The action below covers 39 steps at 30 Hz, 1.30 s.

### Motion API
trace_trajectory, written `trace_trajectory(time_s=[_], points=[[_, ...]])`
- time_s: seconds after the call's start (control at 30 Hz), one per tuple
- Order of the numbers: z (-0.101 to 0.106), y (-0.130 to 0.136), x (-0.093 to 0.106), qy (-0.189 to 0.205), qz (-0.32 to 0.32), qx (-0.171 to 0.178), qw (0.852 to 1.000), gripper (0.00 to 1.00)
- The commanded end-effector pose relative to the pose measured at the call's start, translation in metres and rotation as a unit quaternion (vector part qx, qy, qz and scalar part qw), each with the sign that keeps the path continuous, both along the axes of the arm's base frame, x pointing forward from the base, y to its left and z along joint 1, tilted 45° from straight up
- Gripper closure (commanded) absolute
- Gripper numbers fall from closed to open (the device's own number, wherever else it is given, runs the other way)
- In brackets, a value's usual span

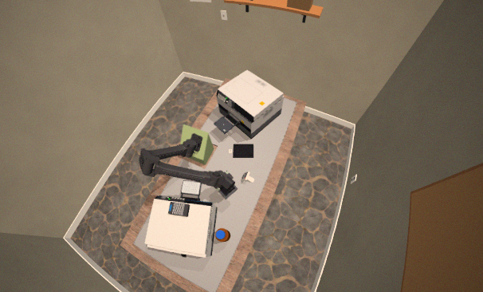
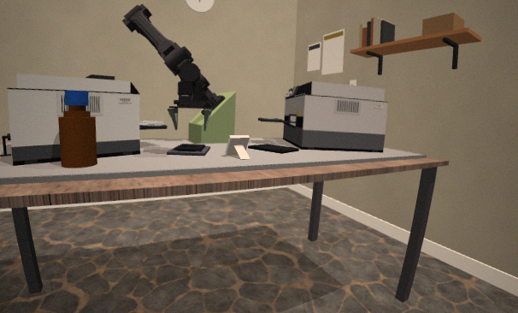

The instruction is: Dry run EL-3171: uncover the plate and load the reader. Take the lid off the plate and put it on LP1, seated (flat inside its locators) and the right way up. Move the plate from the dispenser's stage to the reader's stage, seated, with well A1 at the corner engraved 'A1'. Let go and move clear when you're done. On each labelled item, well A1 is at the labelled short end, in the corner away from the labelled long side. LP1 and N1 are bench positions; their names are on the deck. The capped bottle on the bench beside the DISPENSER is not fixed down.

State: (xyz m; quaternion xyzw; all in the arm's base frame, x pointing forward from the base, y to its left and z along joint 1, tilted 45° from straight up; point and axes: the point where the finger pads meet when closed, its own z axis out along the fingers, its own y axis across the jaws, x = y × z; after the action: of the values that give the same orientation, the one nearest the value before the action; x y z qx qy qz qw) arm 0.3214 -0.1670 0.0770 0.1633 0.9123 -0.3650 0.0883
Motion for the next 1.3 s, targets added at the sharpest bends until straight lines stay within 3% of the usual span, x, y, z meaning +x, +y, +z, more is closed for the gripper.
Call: trace_trajectory(time_s=[0.0,0.33,0.7,0.87,1.03,1.13,1.27], points=[[0.009,0.003,0.008,-0.016,-0.010,0.000,1.000,0.00],[0.035,0.026,0.008,-0.022,-0.009,-0.003,1.000,0.00],[0.041,0.036,0.000,-0.016,-0.005,-0.002,1.000,0.00],[0.028,0.030,-0.006,0.001,-0.008,0.000,1.000,0.00],[0.059,0.018,-0.014,-0.079,-0.086,0.008,0.993,0.00],[0.059,0.020,-0.012,-0.080,-0.085,0.009,0.993,0.00],[0.075,0.010,-0.021,-0.125,-0.138,0.015,0.982,0.00]])
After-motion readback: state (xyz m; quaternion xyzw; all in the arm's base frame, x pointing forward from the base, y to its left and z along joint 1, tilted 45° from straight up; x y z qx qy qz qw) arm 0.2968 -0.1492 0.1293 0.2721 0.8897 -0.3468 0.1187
